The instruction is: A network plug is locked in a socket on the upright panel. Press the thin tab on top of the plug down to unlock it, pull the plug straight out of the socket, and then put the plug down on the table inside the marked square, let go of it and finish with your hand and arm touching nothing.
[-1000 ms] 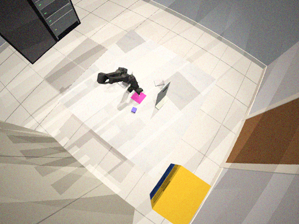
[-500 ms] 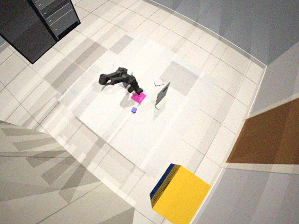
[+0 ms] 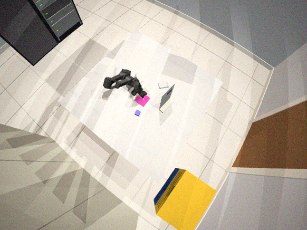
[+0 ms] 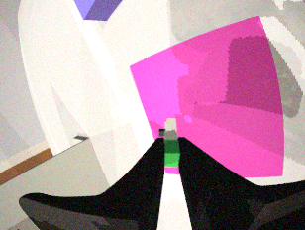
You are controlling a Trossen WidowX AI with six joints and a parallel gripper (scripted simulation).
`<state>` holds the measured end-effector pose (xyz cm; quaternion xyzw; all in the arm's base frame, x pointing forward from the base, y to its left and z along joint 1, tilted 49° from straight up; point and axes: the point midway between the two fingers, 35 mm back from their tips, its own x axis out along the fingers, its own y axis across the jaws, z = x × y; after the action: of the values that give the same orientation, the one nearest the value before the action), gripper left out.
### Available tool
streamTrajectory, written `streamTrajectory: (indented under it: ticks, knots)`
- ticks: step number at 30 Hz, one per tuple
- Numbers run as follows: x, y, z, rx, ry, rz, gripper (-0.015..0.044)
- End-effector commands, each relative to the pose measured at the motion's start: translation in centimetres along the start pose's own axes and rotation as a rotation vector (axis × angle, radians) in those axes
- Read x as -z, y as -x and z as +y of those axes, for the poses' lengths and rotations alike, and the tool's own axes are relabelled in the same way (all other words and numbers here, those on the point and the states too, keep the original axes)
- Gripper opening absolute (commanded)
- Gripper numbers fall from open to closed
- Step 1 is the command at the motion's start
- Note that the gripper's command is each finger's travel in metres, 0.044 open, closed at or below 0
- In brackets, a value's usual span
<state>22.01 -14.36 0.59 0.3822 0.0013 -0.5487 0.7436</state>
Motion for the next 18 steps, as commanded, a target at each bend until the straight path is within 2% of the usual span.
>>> streamTrajectory:
  ticks: [1,18]
  knots:
    - [0.03,-0.15,-0.15,-0.002,0.006,0.004,0.0000]
    - [-0.13,-0.83,-0.76,-0.005,0.008,0.001,0.0000]
